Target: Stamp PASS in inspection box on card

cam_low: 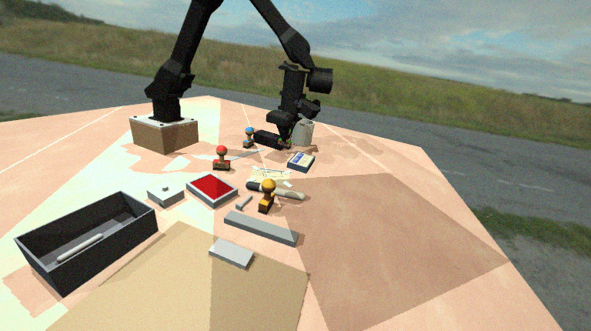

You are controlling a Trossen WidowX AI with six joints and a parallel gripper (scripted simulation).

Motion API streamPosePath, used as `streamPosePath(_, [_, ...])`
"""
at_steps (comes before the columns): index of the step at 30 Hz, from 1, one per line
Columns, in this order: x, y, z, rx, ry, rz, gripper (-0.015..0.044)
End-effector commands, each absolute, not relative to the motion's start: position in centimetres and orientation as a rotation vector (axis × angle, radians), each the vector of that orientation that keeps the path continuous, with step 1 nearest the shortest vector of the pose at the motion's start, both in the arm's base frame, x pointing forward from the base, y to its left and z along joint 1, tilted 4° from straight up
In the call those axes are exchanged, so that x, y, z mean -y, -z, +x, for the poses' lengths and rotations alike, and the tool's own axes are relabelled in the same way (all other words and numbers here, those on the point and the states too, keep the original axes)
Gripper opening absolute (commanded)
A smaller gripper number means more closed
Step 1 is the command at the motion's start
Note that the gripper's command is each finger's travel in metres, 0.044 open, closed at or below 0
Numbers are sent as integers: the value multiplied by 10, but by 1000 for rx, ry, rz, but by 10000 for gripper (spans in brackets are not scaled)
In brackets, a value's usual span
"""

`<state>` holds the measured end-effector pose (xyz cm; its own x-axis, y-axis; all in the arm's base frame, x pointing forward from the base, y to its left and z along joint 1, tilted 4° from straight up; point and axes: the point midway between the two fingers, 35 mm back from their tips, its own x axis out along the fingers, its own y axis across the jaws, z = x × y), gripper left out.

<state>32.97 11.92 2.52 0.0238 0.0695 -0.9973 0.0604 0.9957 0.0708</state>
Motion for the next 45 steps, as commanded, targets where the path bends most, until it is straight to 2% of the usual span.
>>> streamPosePath(1, [-119, -27, 330, -1547, -9, 100, 0])
streamPosePath(45, [-117, -49, 329, -1547, -8, 99, 0])
